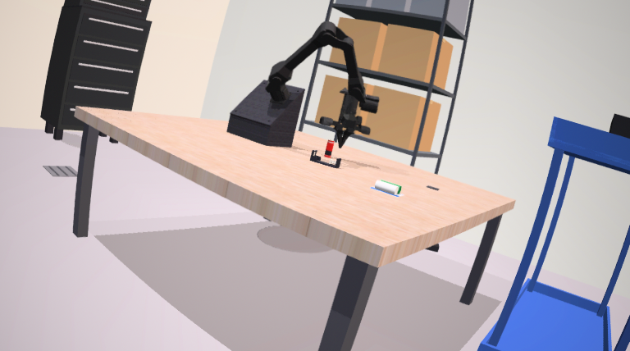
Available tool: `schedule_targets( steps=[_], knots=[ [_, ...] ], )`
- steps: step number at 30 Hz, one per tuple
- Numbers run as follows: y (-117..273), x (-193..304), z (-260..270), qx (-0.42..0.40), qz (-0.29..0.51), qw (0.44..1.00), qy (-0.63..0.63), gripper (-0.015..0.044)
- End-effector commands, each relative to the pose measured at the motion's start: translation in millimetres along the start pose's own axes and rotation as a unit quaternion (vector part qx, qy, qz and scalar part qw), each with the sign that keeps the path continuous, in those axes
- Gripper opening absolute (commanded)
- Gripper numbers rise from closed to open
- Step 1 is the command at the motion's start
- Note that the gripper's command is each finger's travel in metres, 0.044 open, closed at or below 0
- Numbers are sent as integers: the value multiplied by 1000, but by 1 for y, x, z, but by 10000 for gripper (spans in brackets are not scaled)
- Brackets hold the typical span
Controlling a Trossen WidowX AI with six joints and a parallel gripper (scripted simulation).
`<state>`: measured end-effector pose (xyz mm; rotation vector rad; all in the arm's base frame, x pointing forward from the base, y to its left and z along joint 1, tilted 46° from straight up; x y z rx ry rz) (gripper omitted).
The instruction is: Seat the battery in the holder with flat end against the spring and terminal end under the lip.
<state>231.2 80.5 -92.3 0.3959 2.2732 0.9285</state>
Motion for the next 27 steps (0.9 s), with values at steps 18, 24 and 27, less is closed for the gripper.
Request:
schedule_targets(
  steps=[18, 24, 27],
  knots=[
    [-2, 5, -35, 5, 0, 1000, 3, 0],
    [-2, 6, -45, 5, 0, 1000, 3, 0],
    [-2, 7, -50, 5, 0, 1000, 3, 0]
  ],
)
Point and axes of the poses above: the point midway between the two fingers, 35 mm back from their tips, its own y axis back along the fingers, its own z axis across the jaws, x = y × z, the point moved 10 cm from there along y, back along the fingers, and after that the axes turned 8 degrees about y, right-handed, at the moved point
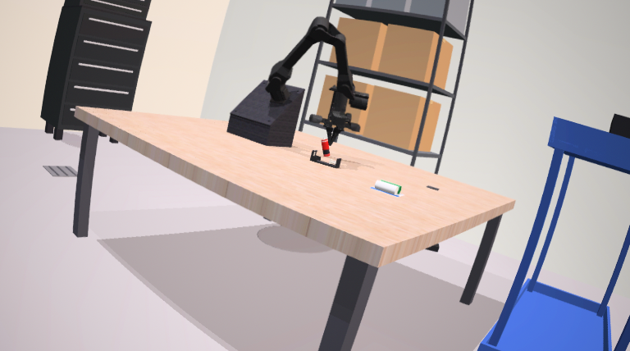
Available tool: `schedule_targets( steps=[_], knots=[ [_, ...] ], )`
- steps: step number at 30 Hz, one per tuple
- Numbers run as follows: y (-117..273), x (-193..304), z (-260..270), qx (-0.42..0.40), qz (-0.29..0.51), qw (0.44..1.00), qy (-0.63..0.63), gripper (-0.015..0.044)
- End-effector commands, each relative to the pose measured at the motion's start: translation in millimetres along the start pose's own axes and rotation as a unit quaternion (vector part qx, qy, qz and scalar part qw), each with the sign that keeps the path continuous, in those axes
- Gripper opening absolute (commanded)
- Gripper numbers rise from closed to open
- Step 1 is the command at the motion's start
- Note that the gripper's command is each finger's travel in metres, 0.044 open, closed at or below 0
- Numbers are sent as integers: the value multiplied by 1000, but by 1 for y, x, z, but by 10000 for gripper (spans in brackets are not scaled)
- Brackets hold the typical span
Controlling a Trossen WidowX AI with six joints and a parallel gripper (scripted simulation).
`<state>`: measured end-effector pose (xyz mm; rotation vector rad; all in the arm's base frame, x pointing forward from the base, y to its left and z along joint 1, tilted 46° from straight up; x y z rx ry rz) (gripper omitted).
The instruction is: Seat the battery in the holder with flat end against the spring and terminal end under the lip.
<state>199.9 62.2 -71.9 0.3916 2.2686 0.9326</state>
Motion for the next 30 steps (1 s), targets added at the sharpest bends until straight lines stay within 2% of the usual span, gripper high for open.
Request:
schedule_targets(
  steps=[1, 16, 25, 30],
  knots=[
    [-2, 2, -10, 8, 2, 1000, 4, 0],
    [0, 3, -19, 6, 2, 1000, 3, 0],
    [72, 3, -18, 6, 3, 1000, 5, 0],
    [78, 4, -19, 7, 3, 1000, 5, 0]
  ],
)
Point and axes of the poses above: the point midway between the two fingers, 35 mm back from their tips, its own y axis back along the fingers, its own z axis across the jaws, x = y × z, the point moved 10 cm from there along y, back along the fingers, and after that the axes turned 8 degrees about y, right-handed, at the moved point
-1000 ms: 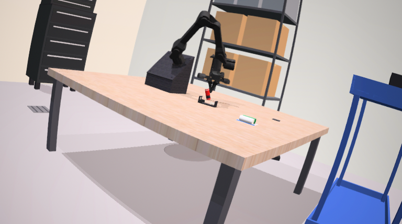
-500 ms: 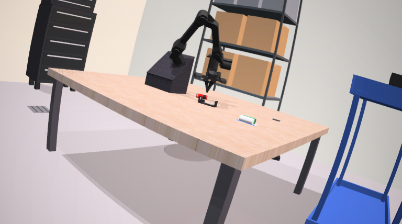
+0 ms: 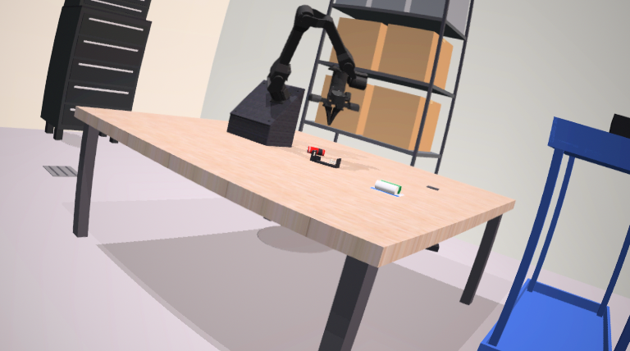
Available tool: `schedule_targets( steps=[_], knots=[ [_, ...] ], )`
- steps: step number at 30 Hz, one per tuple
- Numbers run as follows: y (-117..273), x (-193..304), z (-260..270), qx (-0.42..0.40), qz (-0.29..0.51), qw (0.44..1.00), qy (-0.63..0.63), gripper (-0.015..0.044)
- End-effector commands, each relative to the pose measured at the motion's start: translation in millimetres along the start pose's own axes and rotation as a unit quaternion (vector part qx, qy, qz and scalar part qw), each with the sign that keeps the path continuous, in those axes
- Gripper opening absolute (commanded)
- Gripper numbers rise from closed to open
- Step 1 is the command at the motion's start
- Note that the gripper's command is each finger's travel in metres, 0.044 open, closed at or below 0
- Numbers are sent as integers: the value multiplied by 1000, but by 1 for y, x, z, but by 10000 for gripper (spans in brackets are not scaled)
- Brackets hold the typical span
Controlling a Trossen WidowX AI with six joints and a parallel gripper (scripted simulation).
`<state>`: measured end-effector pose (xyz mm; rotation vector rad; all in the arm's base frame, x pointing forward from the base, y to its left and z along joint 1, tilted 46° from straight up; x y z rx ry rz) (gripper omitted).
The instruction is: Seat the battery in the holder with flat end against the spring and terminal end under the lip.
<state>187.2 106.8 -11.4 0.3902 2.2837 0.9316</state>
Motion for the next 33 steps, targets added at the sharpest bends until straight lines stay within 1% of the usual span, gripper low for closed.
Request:
schedule_targets(
  steps=[1, 8, 10, 13, 17, 18, 22, 27, 29, 33],
  knots=[
    [4, 0, -1, 4, 3, 1000, -2, 0],
    [1, 0, -1, 5, 2, 1000, 0, 0],
    [-1, 0, -2, 4, 2, 1000, 28, 53],
    [-12, 0, -4, 3, 3, 989, 150, 131],
    [-28, 0, -8, 2, 3, 948, 319, 236],
    [-31, 1, -10, 2, 4, 933, 360, 246],
    [-46, 1, -15, 2, 4, 856, 517, 246],
    [-62, 3, -23, 3, 5, 730, 683, 246],
    [-64, 4, -24, 3, 5, 711, 704, 246],
    [-64, 4, -24, 3, 5, 711, 704, 246]
  ],
)
Point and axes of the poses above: the point midway between the two fingers, 35 mm back from their tips, its own y axis back along the fingers, its own z axis across the jaws, x = y × z, the point moved 10 cm from there along y, back along the fingers, and after that the axes turned 8 degrees about y, right-handed, at the moved point
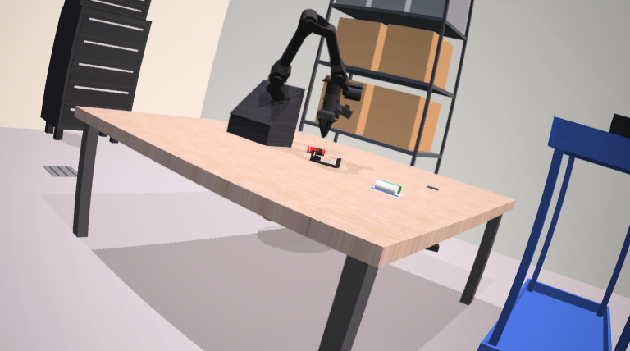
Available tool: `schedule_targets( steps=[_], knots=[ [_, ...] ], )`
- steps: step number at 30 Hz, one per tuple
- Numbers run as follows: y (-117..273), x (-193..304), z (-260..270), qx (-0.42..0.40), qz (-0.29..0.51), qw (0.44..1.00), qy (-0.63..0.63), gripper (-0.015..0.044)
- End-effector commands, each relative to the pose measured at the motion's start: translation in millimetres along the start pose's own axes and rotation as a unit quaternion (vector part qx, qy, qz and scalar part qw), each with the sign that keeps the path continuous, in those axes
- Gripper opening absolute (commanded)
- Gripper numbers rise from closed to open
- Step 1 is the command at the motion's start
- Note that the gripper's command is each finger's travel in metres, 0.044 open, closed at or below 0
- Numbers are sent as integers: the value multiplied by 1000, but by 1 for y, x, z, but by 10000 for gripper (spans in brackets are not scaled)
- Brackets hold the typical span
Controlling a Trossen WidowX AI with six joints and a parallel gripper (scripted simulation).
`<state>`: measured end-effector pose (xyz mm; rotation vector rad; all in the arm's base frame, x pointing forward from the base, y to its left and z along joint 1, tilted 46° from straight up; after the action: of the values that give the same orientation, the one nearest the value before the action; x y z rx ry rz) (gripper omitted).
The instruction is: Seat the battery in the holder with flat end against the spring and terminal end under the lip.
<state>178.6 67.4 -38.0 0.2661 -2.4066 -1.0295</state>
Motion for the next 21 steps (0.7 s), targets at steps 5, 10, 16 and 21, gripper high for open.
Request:
schedule_targets(
  steps=[5, 10, 16, 21],
  knots=[
    [-16, 14, 0, 1, 17, 989, 149, 246],
    [-17, 14, 0, 1, 16, 989, 149, 246],
    [-25, 13, 0, 0, 16, 989, 149, 246],
    [-34, 13, 0, 0, 16, 989, 149, 246]
  ],
)
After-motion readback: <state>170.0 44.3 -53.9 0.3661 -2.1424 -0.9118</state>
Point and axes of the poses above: the point midway between the two fingers, 35 mm back from their tips, its own y axis back along the fingers, its own z axis across the jaws, x = y × z, the point moved 10 cm from there along y, back along the fingers, and after that the axes turned 8 degrees about y, right-handed, at the moved point
